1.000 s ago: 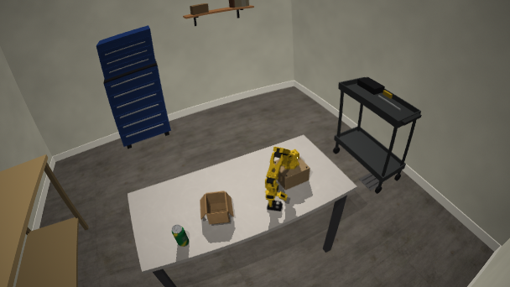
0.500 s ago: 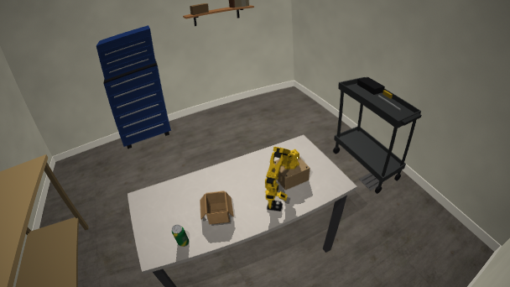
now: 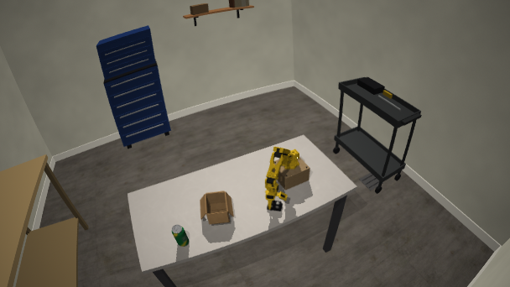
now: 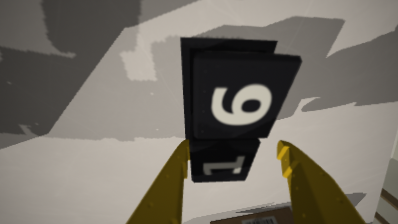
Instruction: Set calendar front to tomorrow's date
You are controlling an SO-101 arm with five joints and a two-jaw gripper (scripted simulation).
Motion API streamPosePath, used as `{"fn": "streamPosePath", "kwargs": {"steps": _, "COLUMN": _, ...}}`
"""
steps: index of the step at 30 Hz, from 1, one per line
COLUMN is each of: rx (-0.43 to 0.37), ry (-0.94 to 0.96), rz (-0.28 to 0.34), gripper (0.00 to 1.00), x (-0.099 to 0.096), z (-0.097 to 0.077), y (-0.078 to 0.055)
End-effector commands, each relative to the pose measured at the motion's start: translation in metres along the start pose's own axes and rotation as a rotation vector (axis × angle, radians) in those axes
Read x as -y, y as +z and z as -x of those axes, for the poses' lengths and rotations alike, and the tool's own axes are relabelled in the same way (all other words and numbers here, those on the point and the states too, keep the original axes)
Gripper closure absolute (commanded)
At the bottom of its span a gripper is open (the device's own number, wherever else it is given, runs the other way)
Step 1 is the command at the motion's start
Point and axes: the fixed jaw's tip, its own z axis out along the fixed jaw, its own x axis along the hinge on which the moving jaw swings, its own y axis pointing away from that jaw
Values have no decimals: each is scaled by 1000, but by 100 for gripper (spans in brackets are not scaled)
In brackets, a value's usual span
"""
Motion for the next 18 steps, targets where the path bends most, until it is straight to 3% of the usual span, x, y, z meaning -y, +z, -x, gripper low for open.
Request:
{"fn": "streamPosePath", "kwargs": {"steps": 1, "rx": 0, "ry": -1, "rz": -8, "gripper": 64, "x": 1, "z": -2, "y": 0}}
{"fn": "streamPosePath", "kwargs": {"steps": 6, "rx": 0, "ry": -1, "rz": -8, "gripper": 64, "x": 2, "z": -2, "y": -9}}
{"fn": "streamPosePath", "kwargs": {"steps": 12, "rx": 0, "ry": -1, "rz": -8, "gripper": 64, "x": 3, "z": -3, "y": -29}}
{"fn": "streamPosePath", "kwargs": {"steps": 14, "rx": 0, "ry": -1, "rz": -8, "gripper": 64, "x": 3, "z": -3, "y": -29}}
{"fn": "streamPosePath", "kwargs": {"steps": 18, "rx": 0, "ry": -1, "rz": -8, "gripper": 64, "x": 2, "z": -2, "y": -43}}
